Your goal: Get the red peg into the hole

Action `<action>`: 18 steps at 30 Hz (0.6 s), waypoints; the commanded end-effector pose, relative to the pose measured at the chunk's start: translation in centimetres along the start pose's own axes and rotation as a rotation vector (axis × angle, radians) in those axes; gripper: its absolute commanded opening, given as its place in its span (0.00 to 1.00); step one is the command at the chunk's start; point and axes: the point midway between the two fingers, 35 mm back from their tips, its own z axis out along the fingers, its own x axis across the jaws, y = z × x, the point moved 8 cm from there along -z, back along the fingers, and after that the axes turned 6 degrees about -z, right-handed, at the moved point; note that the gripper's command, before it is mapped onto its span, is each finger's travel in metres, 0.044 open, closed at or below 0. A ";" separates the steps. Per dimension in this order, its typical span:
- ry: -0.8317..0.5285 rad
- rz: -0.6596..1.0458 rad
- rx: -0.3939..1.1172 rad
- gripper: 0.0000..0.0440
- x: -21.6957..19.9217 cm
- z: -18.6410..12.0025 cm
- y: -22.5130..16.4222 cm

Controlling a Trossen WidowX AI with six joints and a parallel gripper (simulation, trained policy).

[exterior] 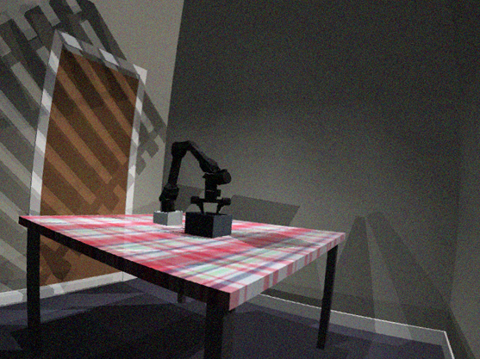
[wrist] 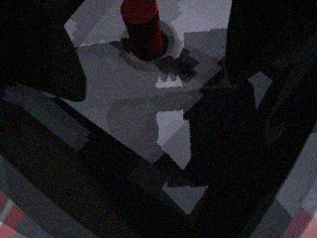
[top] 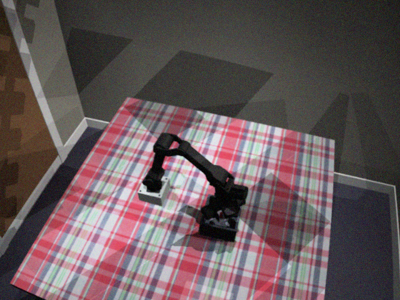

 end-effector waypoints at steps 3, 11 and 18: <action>-0.004 -0.025 -0.032 0.86 0.5 0.0 1.9; -0.001 -0.025 -0.098 1.00 0.6 -0.3 4.3; -0.006 -0.010 -0.163 1.00 0.2 -0.8 6.3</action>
